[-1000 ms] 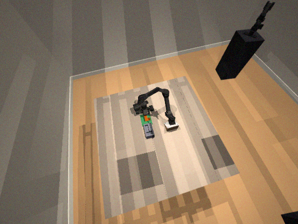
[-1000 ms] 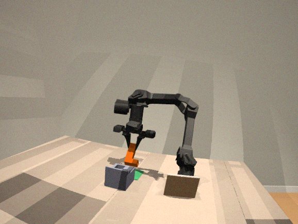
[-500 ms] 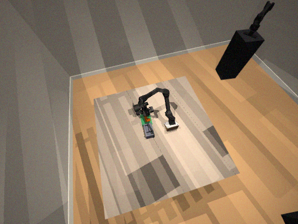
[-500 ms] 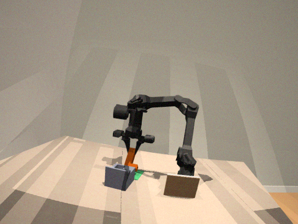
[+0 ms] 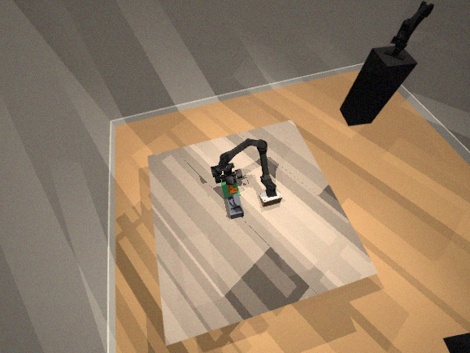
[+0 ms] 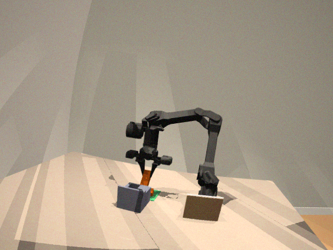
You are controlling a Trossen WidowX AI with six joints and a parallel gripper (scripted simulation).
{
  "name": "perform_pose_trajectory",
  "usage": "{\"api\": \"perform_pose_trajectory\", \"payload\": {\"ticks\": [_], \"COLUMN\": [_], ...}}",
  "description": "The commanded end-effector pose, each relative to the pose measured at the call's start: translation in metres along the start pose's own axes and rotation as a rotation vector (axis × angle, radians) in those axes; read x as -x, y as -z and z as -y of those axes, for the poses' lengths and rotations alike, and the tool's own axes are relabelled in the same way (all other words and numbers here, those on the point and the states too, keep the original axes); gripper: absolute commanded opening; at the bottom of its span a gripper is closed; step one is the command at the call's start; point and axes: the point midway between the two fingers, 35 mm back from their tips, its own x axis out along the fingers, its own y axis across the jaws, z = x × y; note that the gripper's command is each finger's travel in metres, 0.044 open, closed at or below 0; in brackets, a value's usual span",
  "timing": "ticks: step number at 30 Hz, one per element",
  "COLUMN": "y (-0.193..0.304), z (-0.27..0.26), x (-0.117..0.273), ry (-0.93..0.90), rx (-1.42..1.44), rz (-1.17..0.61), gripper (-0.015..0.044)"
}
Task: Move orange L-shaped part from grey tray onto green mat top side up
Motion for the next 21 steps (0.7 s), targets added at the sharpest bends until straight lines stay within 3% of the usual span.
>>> {"api": "perform_pose_trajectory", "payload": {"ticks": [1, 7, 17, 21], "y": [0.001, 0.000, 0.000, -0.001], "z": [0.000, 0.000, 0.000, 0.003], "x": [-0.002, -0.002, 0.001, 0.032], "ry": [0.003, 0.001, 0.003, 0.030], "rx": [0.004, 0.001, -0.001, -0.021], "rz": [-0.005, 0.000, 0.000, 0.007], "gripper": [0.0000, 0.0000, 0.0263, 0.0368]}}
